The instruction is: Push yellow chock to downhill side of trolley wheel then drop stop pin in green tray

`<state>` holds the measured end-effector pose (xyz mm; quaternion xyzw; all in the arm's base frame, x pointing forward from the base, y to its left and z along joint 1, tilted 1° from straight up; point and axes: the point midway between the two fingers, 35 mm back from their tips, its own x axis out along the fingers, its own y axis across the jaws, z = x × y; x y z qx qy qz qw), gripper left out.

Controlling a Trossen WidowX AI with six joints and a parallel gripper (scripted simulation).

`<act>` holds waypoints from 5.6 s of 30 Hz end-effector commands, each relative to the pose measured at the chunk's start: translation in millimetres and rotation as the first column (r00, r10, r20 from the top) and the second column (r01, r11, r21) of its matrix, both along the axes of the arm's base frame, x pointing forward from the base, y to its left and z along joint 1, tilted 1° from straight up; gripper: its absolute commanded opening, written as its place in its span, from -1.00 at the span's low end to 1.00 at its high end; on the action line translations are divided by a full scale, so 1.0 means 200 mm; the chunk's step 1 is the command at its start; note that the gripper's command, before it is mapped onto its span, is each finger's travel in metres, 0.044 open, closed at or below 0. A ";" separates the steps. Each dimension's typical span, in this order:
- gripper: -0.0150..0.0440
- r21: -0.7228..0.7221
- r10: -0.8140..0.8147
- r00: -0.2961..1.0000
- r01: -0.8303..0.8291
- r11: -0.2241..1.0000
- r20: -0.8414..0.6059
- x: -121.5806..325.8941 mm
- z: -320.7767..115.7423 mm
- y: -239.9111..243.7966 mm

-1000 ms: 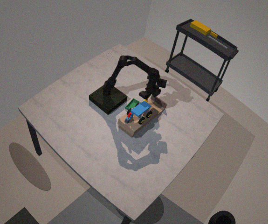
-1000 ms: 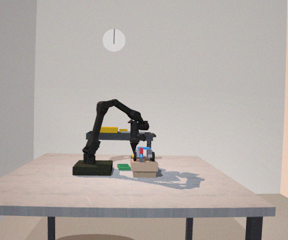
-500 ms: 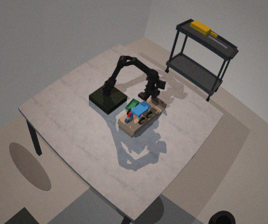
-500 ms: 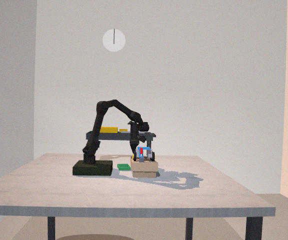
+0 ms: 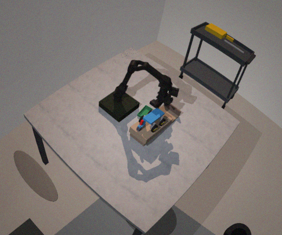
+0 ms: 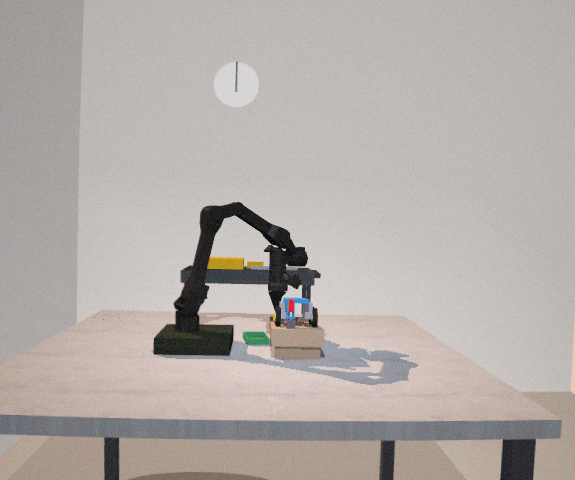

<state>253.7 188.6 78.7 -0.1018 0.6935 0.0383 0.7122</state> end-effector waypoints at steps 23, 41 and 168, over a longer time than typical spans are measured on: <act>-0.49 0.001 0.001 1.000 -0.001 1.000 0.000 0.02 0.01 -0.06; 0.15 -0.007 0.003 1.000 -0.003 1.000 0.000 0.01 0.15 -0.04; -0.29 0.003 0.948 0.014 -1.000 0.016 -0.319 0.41 0.20 -1.12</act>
